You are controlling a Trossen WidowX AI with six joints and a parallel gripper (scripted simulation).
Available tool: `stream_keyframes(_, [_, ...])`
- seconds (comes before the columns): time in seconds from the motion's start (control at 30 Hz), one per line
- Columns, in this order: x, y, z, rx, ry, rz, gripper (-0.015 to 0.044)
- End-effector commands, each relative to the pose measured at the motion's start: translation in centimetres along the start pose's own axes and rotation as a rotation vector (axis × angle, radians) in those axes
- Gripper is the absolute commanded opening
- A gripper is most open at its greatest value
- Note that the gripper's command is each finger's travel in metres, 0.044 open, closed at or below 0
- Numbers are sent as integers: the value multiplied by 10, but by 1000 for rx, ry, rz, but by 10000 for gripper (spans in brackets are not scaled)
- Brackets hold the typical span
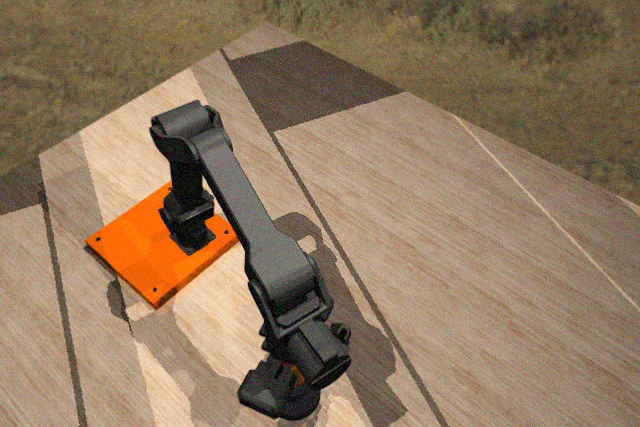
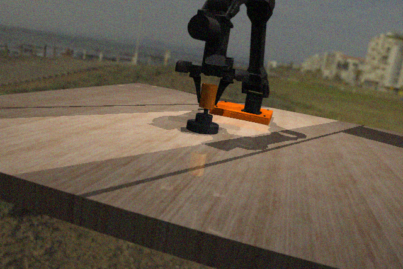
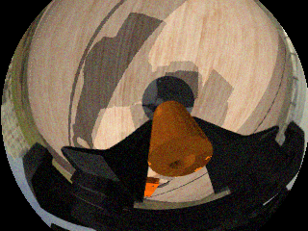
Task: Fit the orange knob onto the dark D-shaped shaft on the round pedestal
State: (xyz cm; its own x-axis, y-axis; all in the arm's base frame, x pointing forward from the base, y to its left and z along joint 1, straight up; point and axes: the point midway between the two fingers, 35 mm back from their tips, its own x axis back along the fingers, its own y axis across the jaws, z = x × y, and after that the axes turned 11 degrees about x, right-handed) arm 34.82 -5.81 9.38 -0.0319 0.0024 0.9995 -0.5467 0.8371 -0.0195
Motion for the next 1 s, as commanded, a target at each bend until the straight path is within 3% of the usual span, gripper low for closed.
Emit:
stream_keyframes(0.0, [3, 0, -1, 9, -10, 4, 0])
stream_keyframes(0.97, [-2, -3, -5, 9, -10, 4, 0])
